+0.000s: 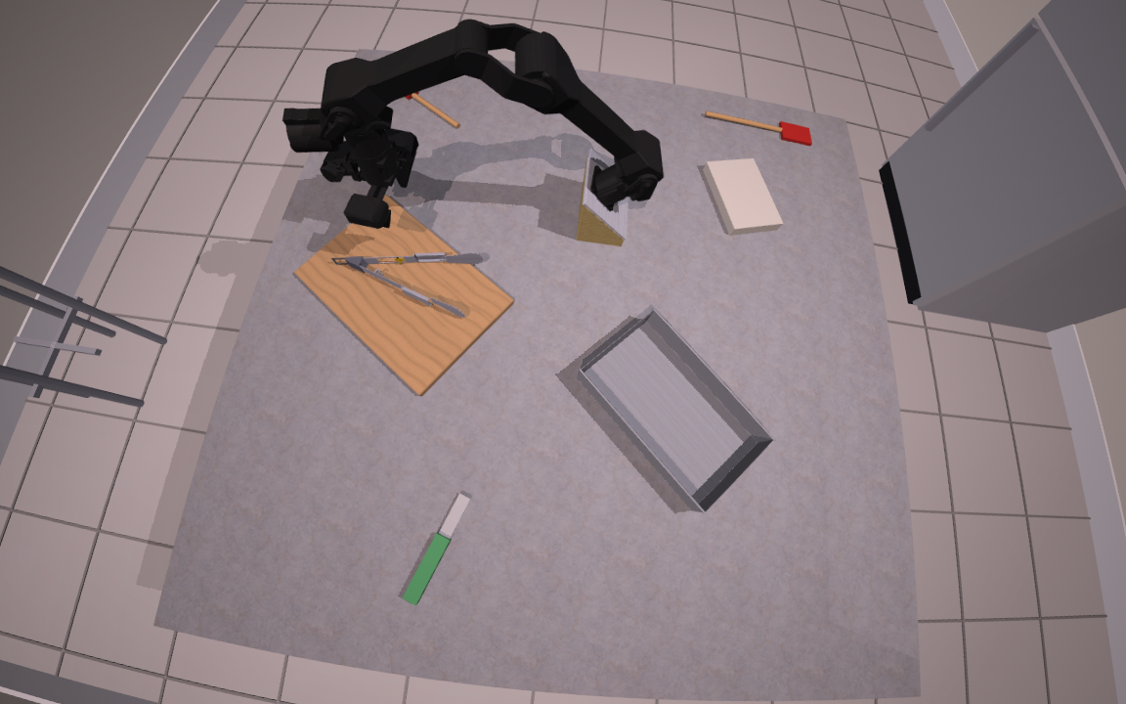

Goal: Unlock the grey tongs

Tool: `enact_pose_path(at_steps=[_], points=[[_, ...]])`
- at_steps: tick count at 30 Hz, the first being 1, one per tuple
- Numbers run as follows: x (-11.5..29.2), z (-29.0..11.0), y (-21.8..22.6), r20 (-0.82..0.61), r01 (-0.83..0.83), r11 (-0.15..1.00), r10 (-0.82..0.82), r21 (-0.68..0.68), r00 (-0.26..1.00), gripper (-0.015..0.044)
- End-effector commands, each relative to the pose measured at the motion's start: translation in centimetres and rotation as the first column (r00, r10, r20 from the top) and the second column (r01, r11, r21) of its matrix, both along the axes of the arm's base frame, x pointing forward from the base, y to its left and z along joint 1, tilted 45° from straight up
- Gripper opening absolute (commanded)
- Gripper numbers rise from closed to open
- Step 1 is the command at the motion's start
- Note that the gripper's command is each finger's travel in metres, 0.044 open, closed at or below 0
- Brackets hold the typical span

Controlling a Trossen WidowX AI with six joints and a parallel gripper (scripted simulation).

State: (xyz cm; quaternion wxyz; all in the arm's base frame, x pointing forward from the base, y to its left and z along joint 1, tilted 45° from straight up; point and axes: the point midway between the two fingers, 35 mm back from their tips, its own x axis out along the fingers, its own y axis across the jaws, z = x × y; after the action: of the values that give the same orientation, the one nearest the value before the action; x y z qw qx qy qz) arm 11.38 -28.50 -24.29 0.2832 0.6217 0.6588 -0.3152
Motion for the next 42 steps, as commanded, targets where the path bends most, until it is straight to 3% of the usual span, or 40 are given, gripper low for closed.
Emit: enact_pose_path(at_steps=[1, 8, 15, 42], points=[[-3.9, 0.9, -0.1, 0.014, -0.004, 0.999, 0.003, 0.046, 1.0, 0.044], [-3.9, 1.1, -0.3, 0.014, -0.003, 0.999, 0.002, 0.046, 1.0, 0.044], [-4.0, 4.7, -3.3, 0.011, 0.019, 0.999, -0.019, 0.041, 1.0, 0.044], [-4.0, 4.7, -3.3, 0.011, 0.019, 0.999, -0.019, 0.041, 1.0, 0.044]])
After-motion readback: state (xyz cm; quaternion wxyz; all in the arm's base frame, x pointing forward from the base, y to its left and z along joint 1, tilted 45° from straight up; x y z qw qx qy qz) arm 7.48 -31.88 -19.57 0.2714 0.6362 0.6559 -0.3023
